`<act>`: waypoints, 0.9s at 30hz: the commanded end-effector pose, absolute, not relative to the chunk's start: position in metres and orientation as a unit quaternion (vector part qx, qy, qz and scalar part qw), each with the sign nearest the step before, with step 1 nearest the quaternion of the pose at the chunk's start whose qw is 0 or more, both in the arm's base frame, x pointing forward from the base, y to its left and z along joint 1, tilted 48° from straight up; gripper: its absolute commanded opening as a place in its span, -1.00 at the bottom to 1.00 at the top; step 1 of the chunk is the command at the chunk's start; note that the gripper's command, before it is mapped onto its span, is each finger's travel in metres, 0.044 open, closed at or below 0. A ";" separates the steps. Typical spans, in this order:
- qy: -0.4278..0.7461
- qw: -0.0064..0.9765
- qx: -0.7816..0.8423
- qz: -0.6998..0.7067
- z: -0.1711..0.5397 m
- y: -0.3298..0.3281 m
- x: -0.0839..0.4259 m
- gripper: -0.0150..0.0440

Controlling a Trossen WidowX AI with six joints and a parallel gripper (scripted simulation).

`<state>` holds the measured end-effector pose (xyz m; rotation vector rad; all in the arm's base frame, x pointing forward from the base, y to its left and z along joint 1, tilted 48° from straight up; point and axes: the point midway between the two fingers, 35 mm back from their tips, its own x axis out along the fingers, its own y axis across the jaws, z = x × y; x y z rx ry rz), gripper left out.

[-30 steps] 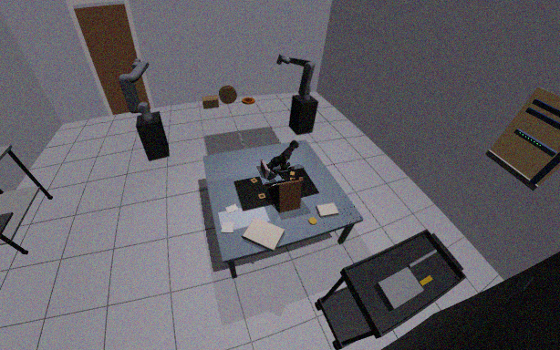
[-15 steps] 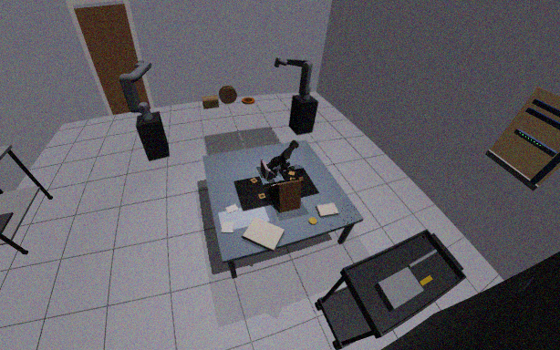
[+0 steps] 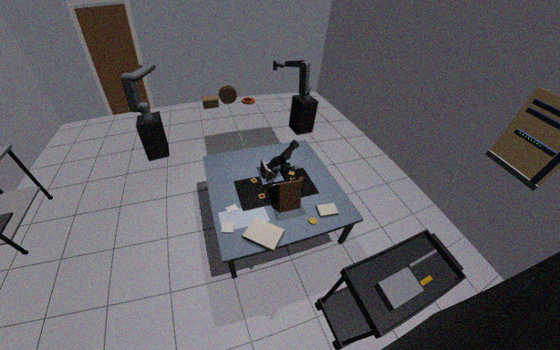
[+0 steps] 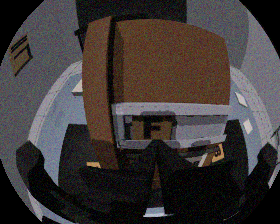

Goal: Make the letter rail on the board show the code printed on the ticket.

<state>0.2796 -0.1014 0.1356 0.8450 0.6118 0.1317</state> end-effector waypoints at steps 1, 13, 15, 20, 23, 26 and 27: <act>0.336 0.853 0.393 0.066 0.131 -0.111 0.287 -0.49; 0.526 0.755 0.357 0.163 0.116 -0.129 0.301 -0.49; 0.548 0.734 0.353 0.188 0.115 -0.130 0.301 -0.49; 0.556 0.727 0.352 0.197 0.116 -0.130 0.301 -0.49; 0.556 0.727 0.352 0.197 0.116 -0.130 0.301 -0.49; 0.556 0.727 0.352 0.197 0.116 -0.130 0.301 -0.49; 0.556 0.727 0.352 0.197 0.116 -0.130 0.301 -0.49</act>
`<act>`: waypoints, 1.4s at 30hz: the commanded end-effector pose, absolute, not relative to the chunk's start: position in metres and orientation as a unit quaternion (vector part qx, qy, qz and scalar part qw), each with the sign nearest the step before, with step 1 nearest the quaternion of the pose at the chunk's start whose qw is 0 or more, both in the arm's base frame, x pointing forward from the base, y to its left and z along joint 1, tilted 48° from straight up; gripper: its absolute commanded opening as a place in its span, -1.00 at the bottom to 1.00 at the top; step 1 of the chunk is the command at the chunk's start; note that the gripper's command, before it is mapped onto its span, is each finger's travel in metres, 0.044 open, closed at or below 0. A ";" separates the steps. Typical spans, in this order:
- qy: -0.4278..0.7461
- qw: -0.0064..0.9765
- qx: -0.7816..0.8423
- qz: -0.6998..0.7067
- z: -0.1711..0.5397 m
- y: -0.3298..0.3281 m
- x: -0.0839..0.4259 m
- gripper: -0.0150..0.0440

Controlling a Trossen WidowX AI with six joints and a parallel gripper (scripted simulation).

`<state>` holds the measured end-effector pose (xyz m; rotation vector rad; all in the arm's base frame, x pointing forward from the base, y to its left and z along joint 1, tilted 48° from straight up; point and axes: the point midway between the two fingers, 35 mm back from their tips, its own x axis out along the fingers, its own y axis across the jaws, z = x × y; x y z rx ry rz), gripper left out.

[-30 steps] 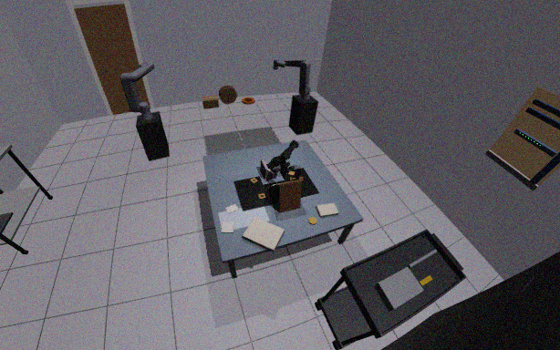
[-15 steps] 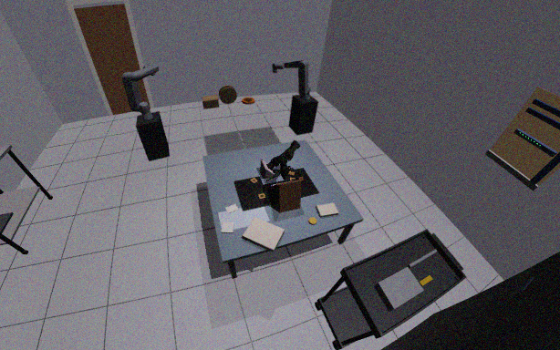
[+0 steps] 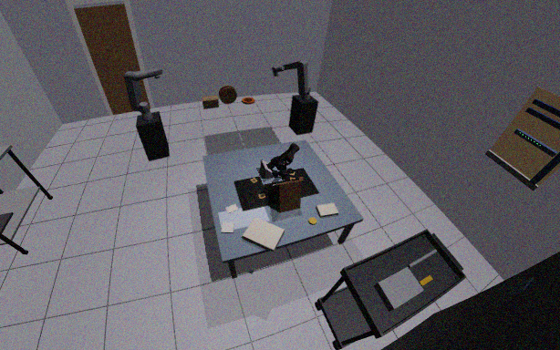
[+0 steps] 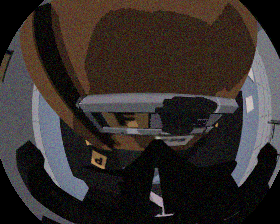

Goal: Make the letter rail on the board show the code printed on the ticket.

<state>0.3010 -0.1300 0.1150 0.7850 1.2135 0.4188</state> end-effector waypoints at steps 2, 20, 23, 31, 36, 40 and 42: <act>0.556 0.727 0.352 0.197 0.115 -0.130 0.301 -0.49; 0.556 0.727 0.352 0.197 0.111 -0.127 0.308 -0.49; 0.556 0.727 0.352 0.197 0.110 -0.127 0.310 -0.49; 0.555 0.727 0.352 0.197 0.109 -0.125 0.313 -0.49; 0.555 0.727 0.352 0.197 0.108 -0.124 0.316 -0.49; 0.555 0.727 0.352 0.197 0.108 -0.124 0.317 -0.49; 0.555 0.727 0.352 0.197 0.107 -0.123 0.318 -0.49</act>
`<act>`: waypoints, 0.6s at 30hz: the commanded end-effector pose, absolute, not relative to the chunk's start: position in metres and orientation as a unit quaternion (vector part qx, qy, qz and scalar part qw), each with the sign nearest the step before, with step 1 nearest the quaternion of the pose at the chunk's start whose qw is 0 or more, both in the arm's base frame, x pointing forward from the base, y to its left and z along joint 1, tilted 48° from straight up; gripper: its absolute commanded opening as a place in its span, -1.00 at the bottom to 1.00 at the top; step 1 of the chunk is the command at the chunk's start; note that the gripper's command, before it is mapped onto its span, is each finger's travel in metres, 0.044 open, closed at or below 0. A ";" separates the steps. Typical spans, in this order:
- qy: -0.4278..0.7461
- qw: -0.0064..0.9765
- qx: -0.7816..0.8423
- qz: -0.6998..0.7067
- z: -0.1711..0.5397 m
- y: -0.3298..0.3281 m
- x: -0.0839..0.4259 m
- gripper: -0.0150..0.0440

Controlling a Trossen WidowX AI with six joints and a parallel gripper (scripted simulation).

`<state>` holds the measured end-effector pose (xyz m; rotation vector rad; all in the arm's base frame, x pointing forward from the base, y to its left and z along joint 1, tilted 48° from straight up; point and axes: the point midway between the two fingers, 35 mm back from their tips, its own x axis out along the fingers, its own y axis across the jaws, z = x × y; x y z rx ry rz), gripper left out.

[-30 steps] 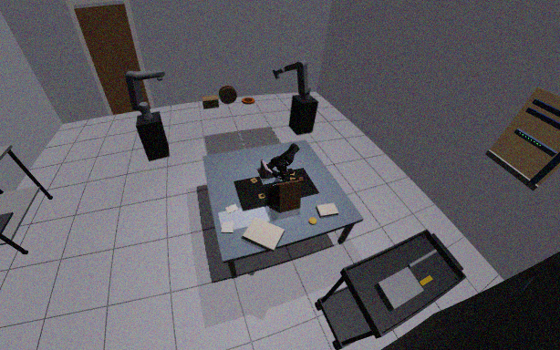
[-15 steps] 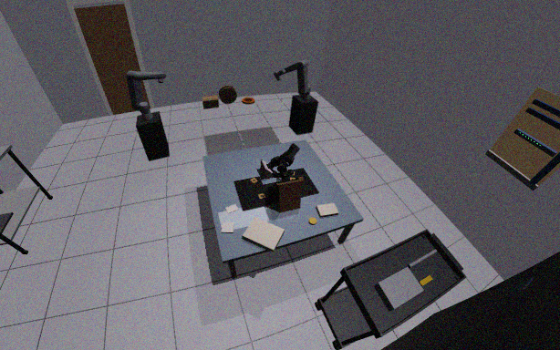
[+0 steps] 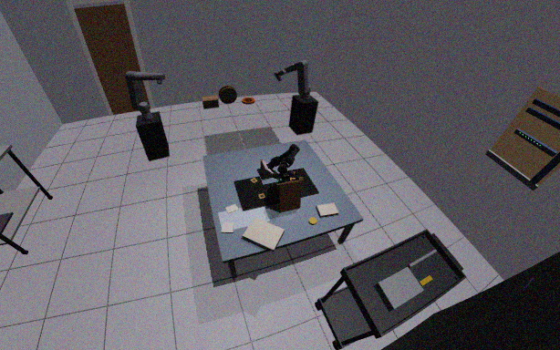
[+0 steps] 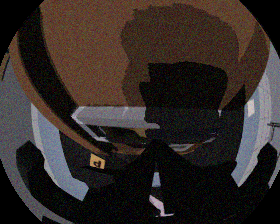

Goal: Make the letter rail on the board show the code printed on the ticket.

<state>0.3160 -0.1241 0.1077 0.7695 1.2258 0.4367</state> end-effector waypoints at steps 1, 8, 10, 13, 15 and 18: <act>0.555 0.727 0.352 0.197 0.107 -0.123 0.319 -0.49; 0.555 0.727 0.352 0.197 0.106 -0.122 0.321 -0.49; 0.555 0.727 0.352 0.197 0.105 -0.122 0.322 -0.49; 0.555 0.727 0.352 0.197 0.105 -0.121 0.324 -0.49; 0.555 0.727 0.352 0.197 0.104 -0.121 0.324 -0.49; 0.555 0.728 0.352 0.197 0.104 -0.120 0.326 -0.49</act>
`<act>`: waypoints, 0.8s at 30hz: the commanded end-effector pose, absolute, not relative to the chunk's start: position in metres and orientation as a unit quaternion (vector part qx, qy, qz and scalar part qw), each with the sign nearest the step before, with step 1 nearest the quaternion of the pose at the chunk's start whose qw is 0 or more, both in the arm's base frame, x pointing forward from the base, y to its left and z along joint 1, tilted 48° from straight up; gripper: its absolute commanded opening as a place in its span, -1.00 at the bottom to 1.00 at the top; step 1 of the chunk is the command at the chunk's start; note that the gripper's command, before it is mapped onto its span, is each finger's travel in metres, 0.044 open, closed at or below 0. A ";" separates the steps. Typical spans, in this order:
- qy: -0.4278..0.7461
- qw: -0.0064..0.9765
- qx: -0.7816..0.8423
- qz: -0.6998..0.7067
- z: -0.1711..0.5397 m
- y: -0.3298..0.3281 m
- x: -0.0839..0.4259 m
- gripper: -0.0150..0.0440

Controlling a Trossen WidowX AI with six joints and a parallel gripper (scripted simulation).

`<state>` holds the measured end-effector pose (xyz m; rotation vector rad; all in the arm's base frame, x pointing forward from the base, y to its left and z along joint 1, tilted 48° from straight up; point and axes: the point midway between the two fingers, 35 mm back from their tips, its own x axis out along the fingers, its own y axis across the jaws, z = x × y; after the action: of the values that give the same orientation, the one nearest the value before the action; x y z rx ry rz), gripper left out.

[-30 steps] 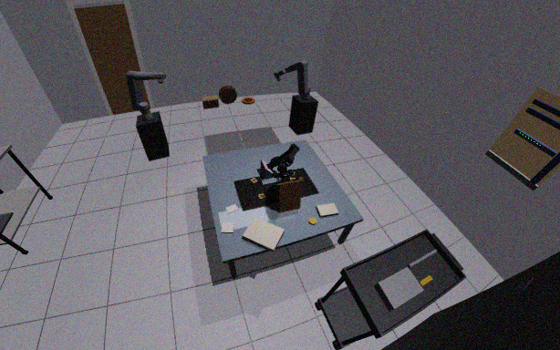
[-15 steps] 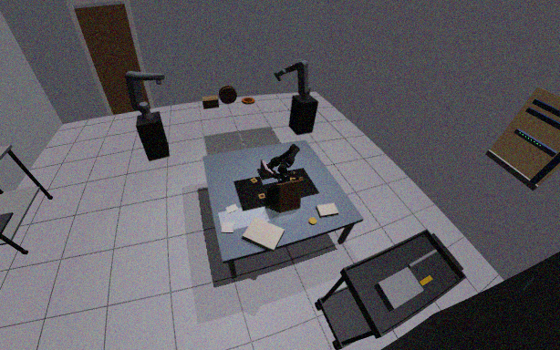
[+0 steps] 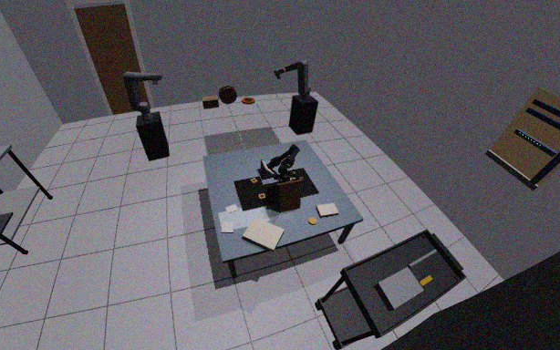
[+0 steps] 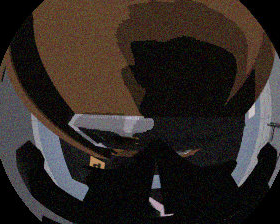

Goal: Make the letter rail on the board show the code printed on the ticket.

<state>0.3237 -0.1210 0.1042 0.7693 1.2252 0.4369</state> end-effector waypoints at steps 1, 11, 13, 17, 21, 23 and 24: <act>0.555 0.728 0.352 0.197 0.104 -0.120 0.326 -0.49; 0.555 0.728 0.352 0.197 0.104 -0.119 0.326 -0.49; 0.555 0.727 0.352 0.197 0.105 -0.119 0.326 -0.49; 0.555 0.727 0.352 0.197 0.106 -0.118 0.326 -0.49; 0.555 0.727 0.352 0.197 0.107 -0.117 0.326 -0.49; 0.555 0.727 0.352 0.197 0.107 -0.116 0.326 -0.49; 0.555 0.727 0.352 0.197 0.108 -0.116 0.326 -0.49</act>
<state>0.3262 -0.1177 0.1064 0.7656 1.2222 0.4366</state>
